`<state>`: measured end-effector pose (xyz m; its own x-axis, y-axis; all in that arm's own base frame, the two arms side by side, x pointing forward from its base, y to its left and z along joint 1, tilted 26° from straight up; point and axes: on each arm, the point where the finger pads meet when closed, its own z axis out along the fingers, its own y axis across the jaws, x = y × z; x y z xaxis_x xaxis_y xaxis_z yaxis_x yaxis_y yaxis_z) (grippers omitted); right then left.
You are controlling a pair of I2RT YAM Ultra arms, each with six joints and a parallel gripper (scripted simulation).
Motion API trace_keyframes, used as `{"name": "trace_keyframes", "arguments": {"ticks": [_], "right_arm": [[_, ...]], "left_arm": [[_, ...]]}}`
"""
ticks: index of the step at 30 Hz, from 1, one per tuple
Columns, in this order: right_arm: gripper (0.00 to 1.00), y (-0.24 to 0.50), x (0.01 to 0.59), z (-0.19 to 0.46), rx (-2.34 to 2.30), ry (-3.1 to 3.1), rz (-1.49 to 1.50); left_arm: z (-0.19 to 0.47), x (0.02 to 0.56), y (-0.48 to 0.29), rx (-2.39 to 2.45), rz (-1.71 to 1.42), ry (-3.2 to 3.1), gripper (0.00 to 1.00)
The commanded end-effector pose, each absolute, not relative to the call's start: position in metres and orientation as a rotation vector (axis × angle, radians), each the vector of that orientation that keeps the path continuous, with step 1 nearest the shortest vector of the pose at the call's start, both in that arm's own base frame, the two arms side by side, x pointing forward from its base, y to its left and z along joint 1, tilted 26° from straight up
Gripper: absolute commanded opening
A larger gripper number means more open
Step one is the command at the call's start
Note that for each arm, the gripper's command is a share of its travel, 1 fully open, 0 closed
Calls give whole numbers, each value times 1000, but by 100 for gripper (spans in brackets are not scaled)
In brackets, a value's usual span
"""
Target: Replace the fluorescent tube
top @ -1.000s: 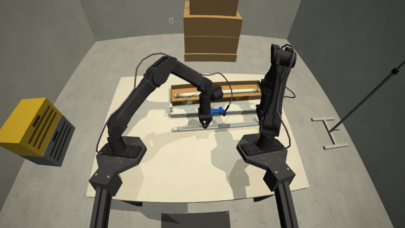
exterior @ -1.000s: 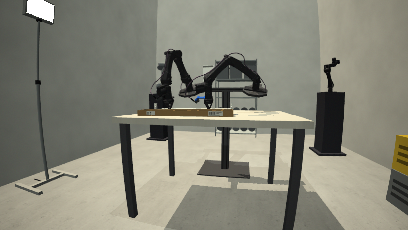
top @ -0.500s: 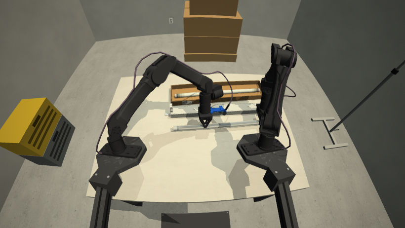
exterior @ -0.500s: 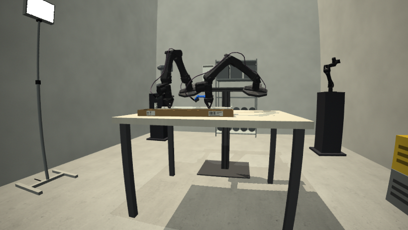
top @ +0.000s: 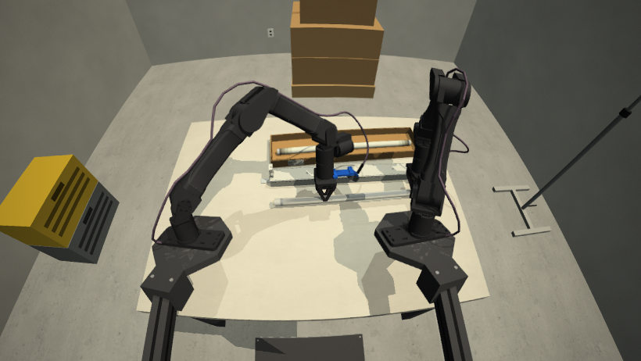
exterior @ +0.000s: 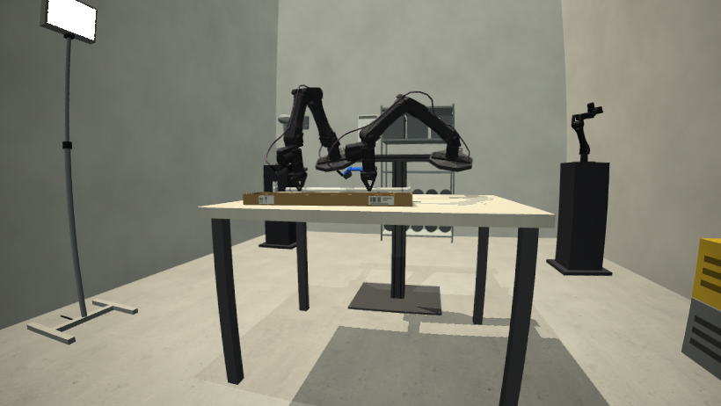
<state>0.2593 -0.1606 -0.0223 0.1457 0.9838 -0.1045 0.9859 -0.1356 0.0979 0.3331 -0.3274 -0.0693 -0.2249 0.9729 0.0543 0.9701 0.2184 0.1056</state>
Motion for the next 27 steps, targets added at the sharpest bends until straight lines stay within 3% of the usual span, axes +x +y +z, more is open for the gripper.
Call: {"name": "trace_keyframes", "arguments": {"ticks": [1, 27], "right_arm": [[11, -167, 255, -18, 2244, 1931, -31], [11, -167, 261, -16, 2189, 1896, 69]], "left_arm": [[-57, 325, -336, 1939, 187, 2394, 11], [-57, 329, -338, 1896, 271, 2347, 11]]}}
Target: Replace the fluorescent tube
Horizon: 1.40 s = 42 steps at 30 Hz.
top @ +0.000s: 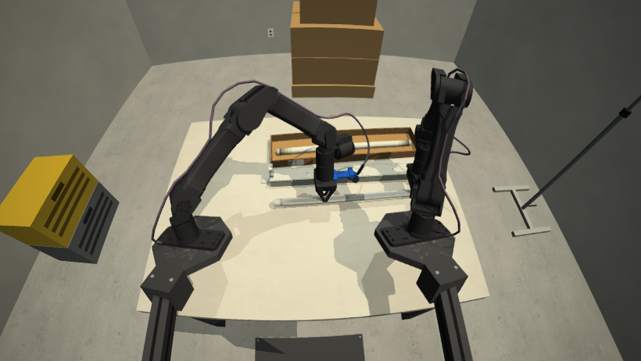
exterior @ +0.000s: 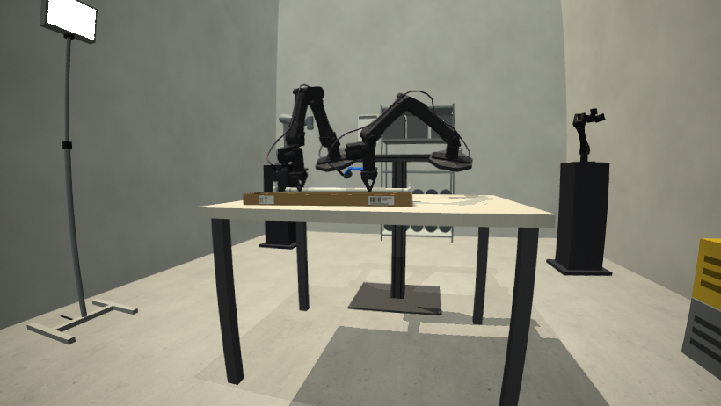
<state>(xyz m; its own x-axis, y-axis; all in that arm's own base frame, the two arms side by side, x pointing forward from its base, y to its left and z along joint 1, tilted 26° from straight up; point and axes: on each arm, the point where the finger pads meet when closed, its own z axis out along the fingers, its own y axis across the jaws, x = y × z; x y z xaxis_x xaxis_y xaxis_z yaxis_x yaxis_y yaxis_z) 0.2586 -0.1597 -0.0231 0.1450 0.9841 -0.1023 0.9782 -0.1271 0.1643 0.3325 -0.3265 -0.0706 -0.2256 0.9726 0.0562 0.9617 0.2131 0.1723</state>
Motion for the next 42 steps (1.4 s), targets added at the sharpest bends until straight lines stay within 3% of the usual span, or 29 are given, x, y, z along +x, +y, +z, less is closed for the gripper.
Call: {"name": "trace_keyframes", "arguments": {"ticks": [1, 42], "right_arm": [[11, -167, 260, -16, 2190, 1894, 68], [11, -166, 258, -21, 2237, 1897, 52]], "left_arm": [[-56, 328, -338, 1896, 272, 2347, 11], [-47, 330, -346, 1916, 240, 2317, 11]]}}
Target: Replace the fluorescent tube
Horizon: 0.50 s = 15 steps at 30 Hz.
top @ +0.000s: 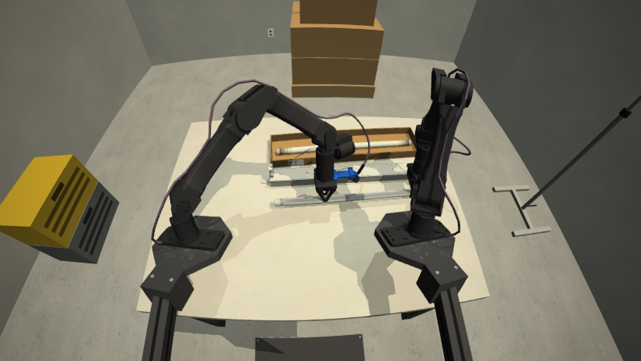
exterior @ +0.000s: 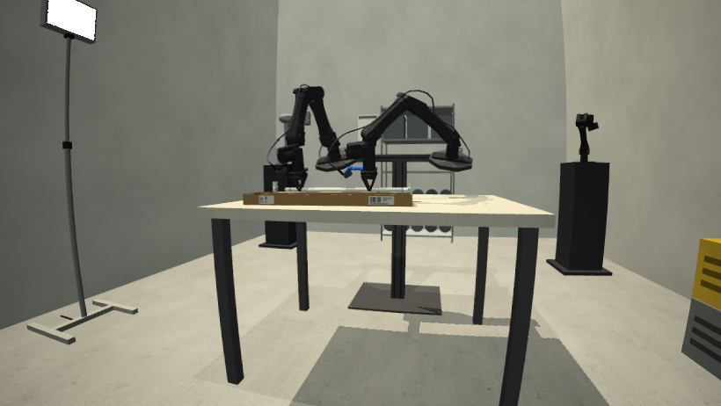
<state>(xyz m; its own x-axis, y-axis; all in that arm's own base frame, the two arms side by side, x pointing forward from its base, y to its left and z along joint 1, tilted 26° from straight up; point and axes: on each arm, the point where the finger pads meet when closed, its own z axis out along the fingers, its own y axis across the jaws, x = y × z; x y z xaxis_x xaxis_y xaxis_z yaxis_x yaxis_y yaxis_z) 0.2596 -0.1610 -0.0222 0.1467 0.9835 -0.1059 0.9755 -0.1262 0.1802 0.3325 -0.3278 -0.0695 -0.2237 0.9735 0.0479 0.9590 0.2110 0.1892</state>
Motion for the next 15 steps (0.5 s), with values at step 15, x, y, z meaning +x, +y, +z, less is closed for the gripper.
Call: {"name": "trace_keyframes", "arguments": {"ticks": [15], "right_arm": [[11, -161, 254, -23, 2243, 1910, 52]], "left_arm": [[-43, 333, -349, 1907, 236, 2308, 11]]}}
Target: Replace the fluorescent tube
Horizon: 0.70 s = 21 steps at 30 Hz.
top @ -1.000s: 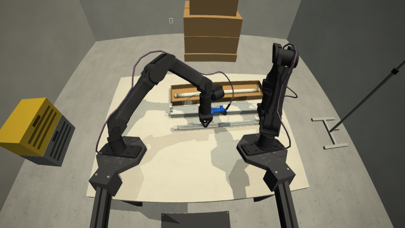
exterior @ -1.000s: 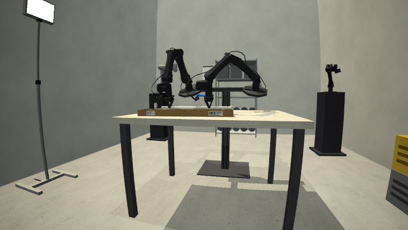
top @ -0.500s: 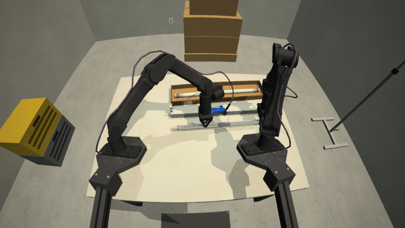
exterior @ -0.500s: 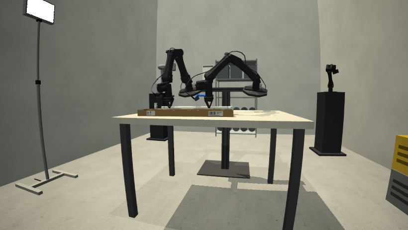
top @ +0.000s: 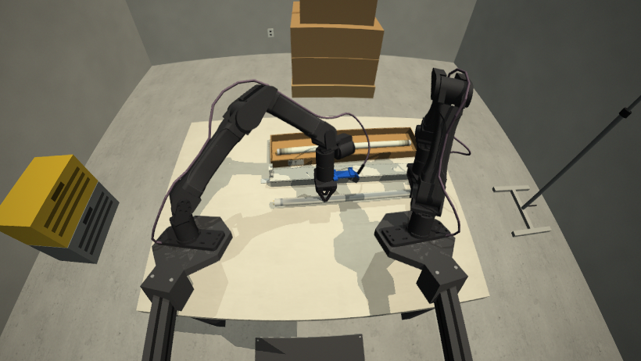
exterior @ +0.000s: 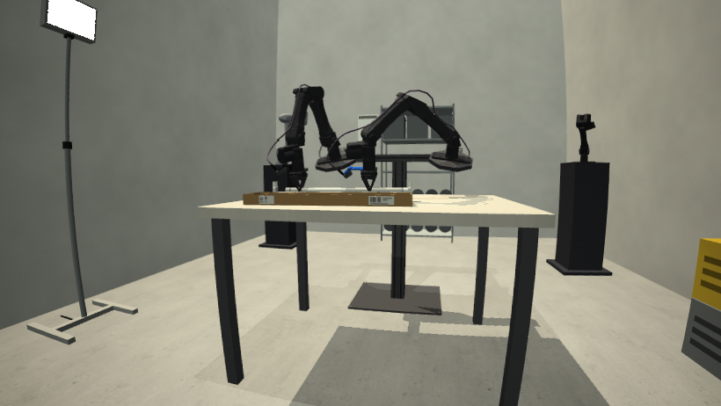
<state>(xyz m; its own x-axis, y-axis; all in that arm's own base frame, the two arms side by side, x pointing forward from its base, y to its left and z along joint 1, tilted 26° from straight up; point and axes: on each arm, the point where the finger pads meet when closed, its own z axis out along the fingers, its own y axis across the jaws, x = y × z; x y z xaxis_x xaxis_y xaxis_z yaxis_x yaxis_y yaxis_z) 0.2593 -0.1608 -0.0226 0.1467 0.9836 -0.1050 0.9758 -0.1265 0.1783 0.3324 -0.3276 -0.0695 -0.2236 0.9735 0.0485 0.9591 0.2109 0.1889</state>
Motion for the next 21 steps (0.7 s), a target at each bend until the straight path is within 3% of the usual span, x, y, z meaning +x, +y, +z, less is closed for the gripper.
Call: {"name": "trace_keyframes", "arguments": {"ticks": [1, 21], "right_arm": [[11, -162, 259, -21, 2224, 1912, 60], [11, -170, 273, -27, 1947, 1741, 370]], "left_arm": [[-58, 328, -339, 1932, 251, 2339, 11], [-62, 339, -341, 1706, 604, 2115, 11]]}}
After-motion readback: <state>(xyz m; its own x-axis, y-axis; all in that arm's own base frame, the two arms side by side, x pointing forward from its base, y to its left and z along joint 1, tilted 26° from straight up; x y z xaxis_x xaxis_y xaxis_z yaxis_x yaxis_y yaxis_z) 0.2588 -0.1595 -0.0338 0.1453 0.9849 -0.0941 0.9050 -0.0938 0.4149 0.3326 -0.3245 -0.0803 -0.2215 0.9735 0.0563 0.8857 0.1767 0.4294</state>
